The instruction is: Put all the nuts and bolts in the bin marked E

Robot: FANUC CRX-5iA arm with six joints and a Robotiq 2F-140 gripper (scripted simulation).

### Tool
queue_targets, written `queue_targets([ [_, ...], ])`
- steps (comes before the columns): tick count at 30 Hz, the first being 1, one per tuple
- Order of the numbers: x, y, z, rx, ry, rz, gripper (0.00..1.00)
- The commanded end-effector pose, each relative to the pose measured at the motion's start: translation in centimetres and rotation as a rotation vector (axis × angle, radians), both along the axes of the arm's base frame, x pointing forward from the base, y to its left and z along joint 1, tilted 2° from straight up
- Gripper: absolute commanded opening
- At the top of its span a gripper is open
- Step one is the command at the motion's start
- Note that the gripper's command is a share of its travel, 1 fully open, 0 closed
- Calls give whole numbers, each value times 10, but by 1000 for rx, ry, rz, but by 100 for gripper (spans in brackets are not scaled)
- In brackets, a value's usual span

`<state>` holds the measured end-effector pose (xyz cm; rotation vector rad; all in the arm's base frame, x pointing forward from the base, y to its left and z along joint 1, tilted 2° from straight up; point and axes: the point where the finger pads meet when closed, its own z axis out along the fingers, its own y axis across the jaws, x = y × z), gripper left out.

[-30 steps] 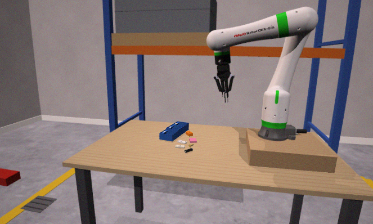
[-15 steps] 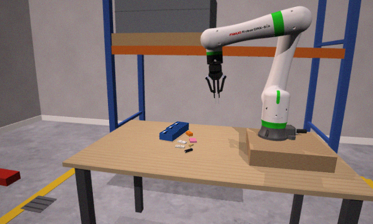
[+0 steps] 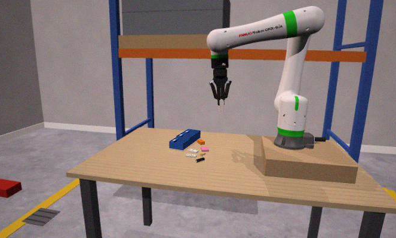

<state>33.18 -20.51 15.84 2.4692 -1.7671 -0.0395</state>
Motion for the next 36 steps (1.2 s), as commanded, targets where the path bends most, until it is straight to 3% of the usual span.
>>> queue_targets([
  [1,16,10,-1,18,0,125,5],
  [3,29,20,-2,26,-1,215,5],
  [7,31,22,-3,29,-1,241,5],
  [21,84,73,-9,67,-5,683,5],
  [24,86,75,-9,68,-5,702,5],
  [36,122,121,-15,92,-10,1048,5],
])
